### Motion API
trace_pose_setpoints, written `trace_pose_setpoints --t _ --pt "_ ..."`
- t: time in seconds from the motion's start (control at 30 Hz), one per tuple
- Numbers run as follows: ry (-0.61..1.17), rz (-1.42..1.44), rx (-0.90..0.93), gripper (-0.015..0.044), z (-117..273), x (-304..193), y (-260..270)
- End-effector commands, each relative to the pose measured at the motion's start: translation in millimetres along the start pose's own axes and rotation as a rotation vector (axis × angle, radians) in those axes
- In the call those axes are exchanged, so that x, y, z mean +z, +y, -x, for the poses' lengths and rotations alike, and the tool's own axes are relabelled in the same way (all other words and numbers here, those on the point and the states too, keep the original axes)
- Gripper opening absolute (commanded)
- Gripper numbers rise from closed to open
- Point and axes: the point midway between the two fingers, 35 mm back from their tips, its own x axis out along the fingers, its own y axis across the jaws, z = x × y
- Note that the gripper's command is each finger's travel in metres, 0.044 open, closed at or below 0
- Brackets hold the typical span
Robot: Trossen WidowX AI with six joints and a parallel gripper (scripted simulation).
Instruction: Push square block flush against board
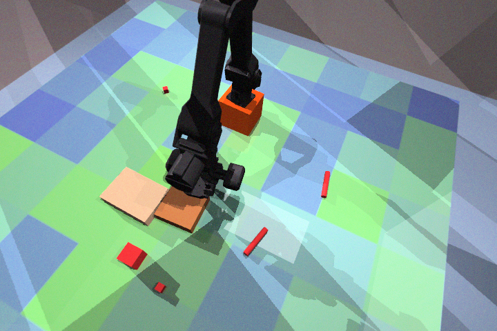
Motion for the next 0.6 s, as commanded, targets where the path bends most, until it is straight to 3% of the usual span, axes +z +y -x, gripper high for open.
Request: trace_pose_setpoints --t 0.0,0.37,0.57 --pt "0.002 0.003 0.0 0.0 -0.9 -9.1 0.1" --pt "0.003 0.0 0.0 0.0 1.0 -17.6 0.2" --pt "0.002 0.003 -0.001 0.0 53.8 -17.6 0.2"
